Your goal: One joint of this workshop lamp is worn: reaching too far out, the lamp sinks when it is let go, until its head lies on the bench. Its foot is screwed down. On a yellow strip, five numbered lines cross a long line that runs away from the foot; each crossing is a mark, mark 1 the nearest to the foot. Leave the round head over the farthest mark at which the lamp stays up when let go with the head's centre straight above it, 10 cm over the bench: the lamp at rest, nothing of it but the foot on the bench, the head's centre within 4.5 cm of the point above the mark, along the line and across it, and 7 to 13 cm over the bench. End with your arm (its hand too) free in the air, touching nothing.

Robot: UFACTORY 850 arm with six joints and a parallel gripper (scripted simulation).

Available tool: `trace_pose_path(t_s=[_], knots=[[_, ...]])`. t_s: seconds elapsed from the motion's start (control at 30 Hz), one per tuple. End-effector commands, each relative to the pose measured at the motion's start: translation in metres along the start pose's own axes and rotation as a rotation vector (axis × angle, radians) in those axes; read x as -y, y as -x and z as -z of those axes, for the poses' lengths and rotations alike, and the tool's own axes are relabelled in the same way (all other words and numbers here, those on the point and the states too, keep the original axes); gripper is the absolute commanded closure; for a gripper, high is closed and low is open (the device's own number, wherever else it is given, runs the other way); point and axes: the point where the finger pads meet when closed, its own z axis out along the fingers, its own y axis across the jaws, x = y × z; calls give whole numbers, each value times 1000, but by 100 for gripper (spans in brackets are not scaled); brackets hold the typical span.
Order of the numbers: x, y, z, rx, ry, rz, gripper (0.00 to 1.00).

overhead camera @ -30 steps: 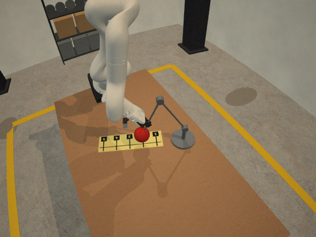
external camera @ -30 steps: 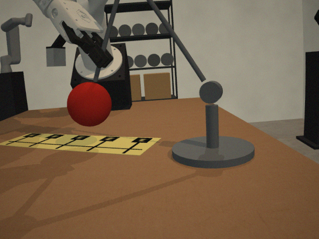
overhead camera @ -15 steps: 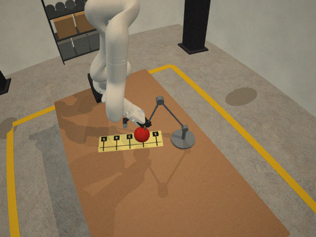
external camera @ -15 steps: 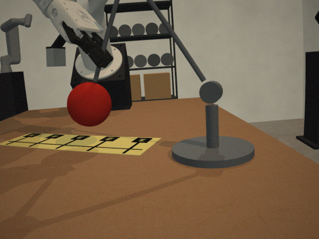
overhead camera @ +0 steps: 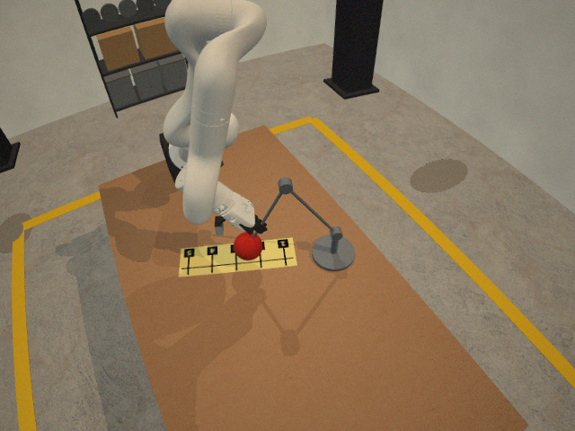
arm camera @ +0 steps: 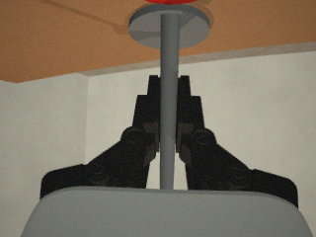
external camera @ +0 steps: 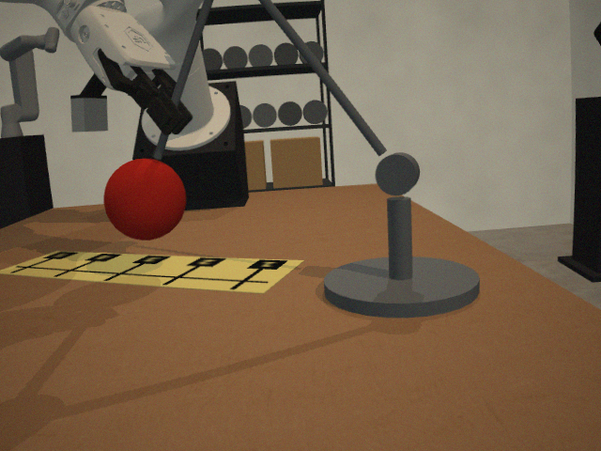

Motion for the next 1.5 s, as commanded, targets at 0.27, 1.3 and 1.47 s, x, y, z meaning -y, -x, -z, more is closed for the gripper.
trace_pose_path(t_s=[0.27, 1.3, 1.47], knots=[[1, -23, 13, 2, 1, 3, 100], [2, -38, 22, 2, 2, 4, 0], [2, -38, 21, 2, 2, 4, 0]])
